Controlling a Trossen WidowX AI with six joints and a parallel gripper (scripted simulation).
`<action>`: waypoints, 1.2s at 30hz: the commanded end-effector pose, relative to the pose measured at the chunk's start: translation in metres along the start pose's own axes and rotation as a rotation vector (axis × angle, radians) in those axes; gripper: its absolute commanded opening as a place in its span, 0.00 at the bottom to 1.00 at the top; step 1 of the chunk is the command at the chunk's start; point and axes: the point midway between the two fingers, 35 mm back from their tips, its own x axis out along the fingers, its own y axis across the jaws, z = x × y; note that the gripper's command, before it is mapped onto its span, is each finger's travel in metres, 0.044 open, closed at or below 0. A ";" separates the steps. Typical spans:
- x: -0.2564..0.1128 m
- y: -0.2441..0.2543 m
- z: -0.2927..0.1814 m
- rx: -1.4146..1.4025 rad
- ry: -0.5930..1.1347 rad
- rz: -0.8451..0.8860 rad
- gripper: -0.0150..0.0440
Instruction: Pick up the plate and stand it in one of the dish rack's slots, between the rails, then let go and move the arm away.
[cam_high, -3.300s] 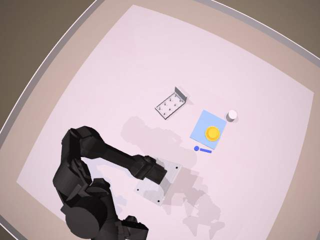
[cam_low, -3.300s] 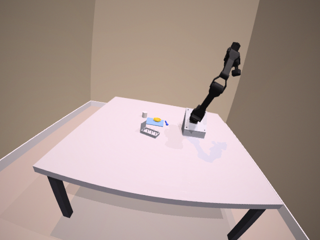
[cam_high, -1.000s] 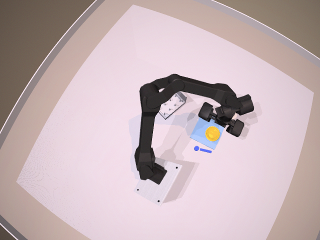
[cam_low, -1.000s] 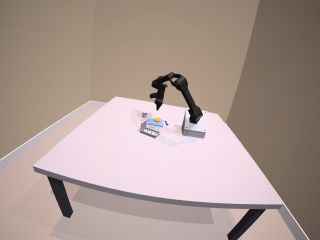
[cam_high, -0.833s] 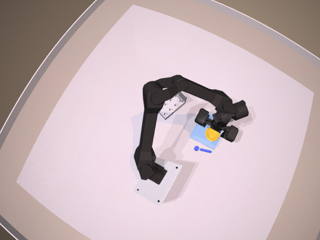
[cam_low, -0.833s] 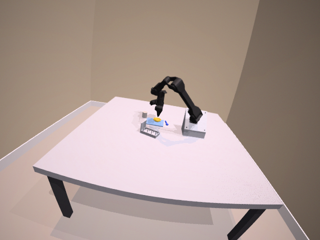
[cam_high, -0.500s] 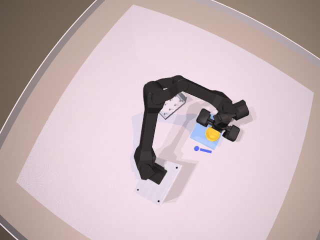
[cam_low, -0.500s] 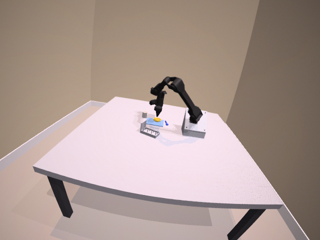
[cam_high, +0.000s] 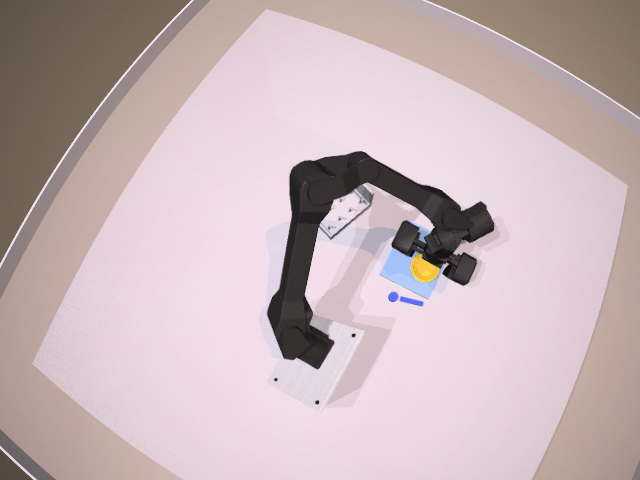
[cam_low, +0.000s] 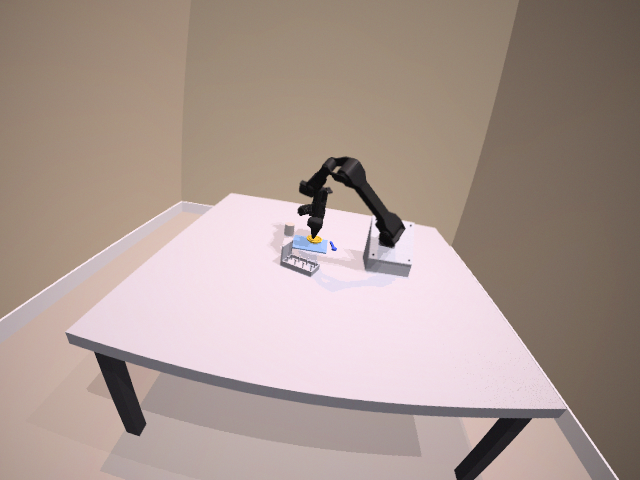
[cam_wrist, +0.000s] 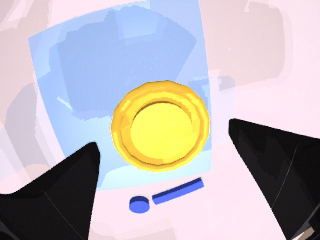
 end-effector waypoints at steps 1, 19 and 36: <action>0.011 0.000 -0.004 0.010 0.012 0.011 0.93; 0.030 0.001 -0.006 0.010 0.013 0.013 0.91; 0.030 0.000 -0.005 0.010 0.013 0.013 0.71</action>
